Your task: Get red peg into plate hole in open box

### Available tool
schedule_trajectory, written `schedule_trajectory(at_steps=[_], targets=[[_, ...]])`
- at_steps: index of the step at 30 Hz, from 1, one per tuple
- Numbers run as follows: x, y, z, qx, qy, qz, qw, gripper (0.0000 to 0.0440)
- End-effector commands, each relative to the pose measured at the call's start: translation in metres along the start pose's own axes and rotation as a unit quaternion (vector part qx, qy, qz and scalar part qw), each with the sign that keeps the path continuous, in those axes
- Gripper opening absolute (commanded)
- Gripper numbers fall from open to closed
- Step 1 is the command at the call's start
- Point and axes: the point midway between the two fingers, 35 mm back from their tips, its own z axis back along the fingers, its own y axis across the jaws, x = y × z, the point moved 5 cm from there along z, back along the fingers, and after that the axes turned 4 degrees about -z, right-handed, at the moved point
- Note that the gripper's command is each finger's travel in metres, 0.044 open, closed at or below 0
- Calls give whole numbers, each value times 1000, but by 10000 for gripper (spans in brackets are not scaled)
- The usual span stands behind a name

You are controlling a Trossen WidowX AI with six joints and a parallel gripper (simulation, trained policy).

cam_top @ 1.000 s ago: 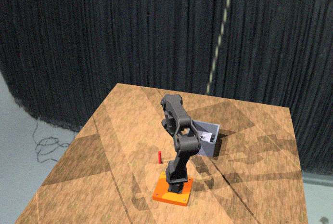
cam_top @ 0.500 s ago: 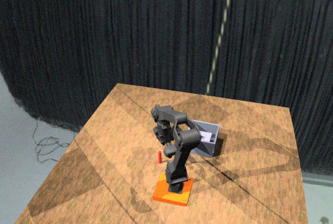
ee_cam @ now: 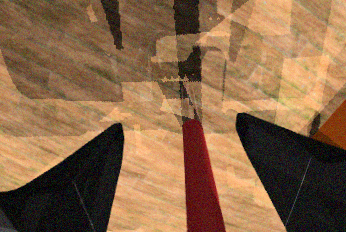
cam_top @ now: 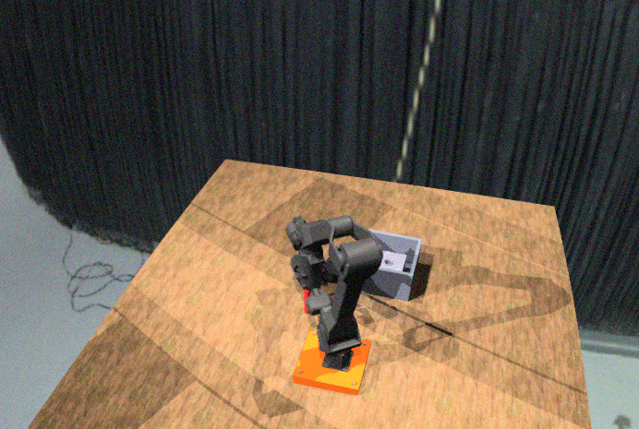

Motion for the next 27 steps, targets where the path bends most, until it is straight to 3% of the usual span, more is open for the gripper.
schedule_trajectory(at_steps=[1, 10, 27], targets=[[-1, -3, -4, -10, 12, -5, 1000, 234], [1, 0, -2, -18, 46, -3, 999, 1], [32, 24, 60, 46, -28, 70, 996, 0]])
